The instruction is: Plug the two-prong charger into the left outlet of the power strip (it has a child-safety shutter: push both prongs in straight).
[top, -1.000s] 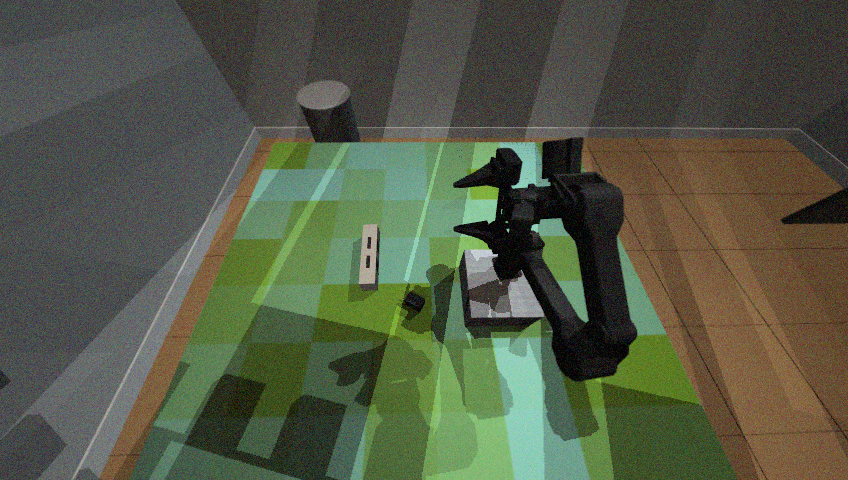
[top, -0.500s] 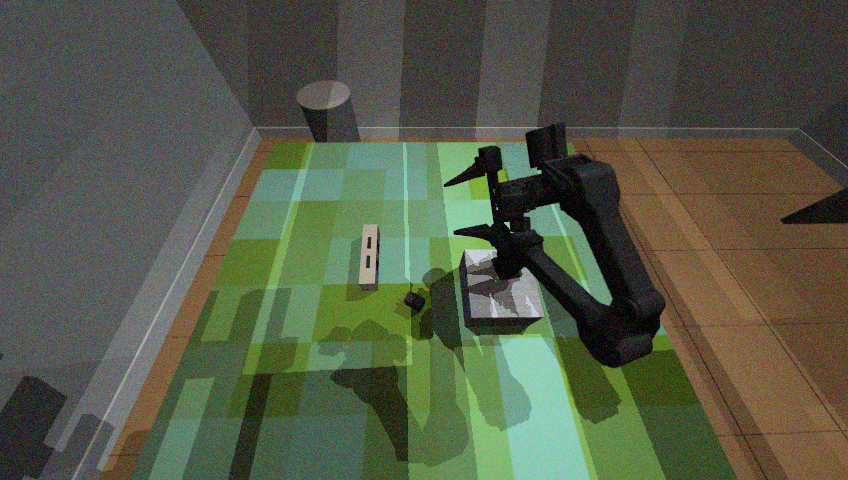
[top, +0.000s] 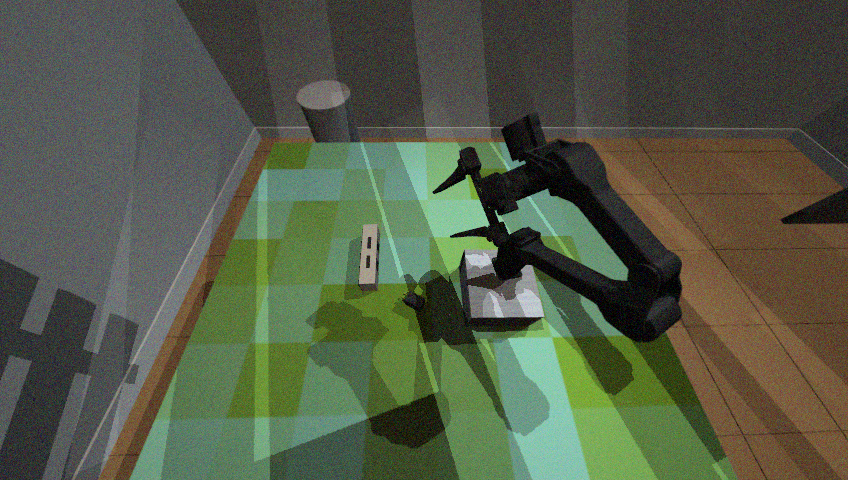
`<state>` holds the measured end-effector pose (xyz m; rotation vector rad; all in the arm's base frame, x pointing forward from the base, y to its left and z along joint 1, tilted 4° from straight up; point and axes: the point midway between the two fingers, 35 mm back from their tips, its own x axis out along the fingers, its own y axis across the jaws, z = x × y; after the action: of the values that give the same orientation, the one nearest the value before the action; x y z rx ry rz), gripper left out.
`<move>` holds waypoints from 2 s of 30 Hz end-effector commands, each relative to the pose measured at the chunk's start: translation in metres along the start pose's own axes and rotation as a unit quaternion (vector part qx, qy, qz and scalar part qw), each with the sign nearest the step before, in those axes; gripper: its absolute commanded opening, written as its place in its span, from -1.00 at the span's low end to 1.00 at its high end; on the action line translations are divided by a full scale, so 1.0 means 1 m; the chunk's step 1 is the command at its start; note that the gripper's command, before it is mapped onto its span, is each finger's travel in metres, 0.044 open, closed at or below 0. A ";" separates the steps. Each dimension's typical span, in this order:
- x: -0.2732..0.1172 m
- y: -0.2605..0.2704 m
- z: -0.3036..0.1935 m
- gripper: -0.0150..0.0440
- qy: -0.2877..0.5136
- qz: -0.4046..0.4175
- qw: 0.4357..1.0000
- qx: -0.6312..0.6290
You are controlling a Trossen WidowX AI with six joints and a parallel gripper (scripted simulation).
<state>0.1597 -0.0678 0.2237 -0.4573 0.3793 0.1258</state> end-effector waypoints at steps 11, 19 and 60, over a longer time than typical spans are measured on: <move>0.022 0.001 -0.017 1.00 0.052 0.077 0.985 0.144; 0.037 0.004 -0.026 1.00 0.093 0.113 0.966 0.215; 0.118 0.054 -0.073 1.00 0.372 0.158 0.798 0.448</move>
<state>0.2297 -0.0522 0.1040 0.5207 1.1740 0.1042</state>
